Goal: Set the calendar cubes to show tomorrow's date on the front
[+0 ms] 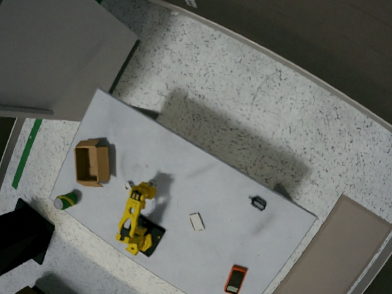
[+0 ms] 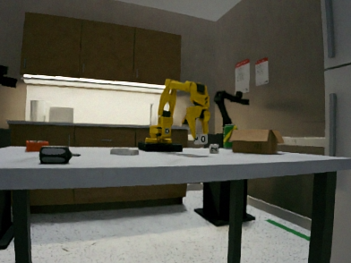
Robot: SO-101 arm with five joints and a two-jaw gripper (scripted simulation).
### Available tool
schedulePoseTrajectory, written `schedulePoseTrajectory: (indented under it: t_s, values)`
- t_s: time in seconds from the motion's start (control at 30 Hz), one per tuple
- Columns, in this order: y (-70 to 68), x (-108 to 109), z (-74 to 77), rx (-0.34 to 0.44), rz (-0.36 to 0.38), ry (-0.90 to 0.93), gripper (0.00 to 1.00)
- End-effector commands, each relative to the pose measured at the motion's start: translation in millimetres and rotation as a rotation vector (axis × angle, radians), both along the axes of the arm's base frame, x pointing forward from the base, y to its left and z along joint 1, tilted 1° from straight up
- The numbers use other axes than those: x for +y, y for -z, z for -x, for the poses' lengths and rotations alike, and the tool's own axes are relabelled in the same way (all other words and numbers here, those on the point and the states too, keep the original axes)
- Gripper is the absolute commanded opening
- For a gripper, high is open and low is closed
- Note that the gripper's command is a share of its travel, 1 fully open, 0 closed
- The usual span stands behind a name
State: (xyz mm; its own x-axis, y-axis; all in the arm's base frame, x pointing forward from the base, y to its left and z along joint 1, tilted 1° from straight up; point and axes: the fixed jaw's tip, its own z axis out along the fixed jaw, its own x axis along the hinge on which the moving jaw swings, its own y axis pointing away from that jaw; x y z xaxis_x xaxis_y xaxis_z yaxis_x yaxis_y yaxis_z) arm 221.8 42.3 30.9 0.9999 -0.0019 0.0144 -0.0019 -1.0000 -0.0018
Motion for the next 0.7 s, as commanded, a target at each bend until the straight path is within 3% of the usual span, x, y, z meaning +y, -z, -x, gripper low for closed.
schedulePoseTrajectory:
  t_s: [0.0,0.67]
  values:
    - [3.0,-2.2,2.1,0.012,0.002,-0.063,0.00]
    - [3.5,-2.9,0.6,0.012,0.003,-0.234,0.00]
